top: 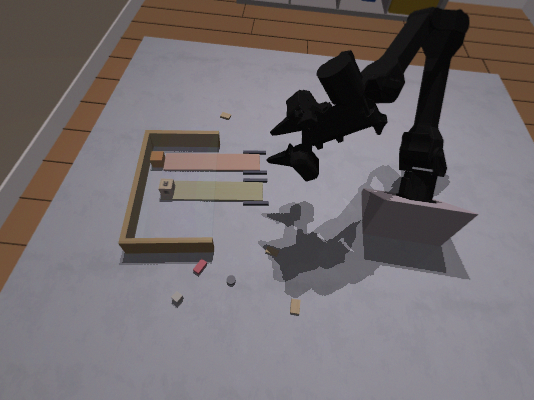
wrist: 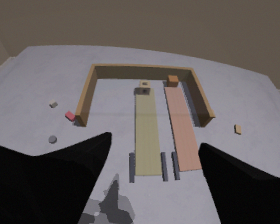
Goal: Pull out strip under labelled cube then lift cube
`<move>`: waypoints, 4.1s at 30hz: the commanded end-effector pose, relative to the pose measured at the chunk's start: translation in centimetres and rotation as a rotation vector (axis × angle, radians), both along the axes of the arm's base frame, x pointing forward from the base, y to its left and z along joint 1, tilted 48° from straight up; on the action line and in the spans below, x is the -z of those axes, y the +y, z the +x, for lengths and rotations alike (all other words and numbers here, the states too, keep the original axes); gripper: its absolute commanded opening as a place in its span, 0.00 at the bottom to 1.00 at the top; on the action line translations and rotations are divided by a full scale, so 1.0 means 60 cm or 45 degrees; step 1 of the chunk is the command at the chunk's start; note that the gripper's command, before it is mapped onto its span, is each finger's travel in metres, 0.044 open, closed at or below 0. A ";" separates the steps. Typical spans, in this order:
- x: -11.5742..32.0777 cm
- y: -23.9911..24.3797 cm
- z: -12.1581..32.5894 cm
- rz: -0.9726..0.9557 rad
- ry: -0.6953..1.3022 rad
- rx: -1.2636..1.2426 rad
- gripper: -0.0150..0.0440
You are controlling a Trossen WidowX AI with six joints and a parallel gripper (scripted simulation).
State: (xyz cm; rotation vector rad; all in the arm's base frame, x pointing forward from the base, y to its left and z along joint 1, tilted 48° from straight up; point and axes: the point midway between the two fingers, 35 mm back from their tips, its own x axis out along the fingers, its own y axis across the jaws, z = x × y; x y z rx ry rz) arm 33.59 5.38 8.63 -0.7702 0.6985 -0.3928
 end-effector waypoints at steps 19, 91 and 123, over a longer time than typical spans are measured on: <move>0.092 -0.163 0.080 0.051 0.870 0.760 0.25; 0.177 -0.245 0.063 0.048 0.876 0.769 0.25; 0.180 -0.248 0.064 0.048 0.876 0.769 0.25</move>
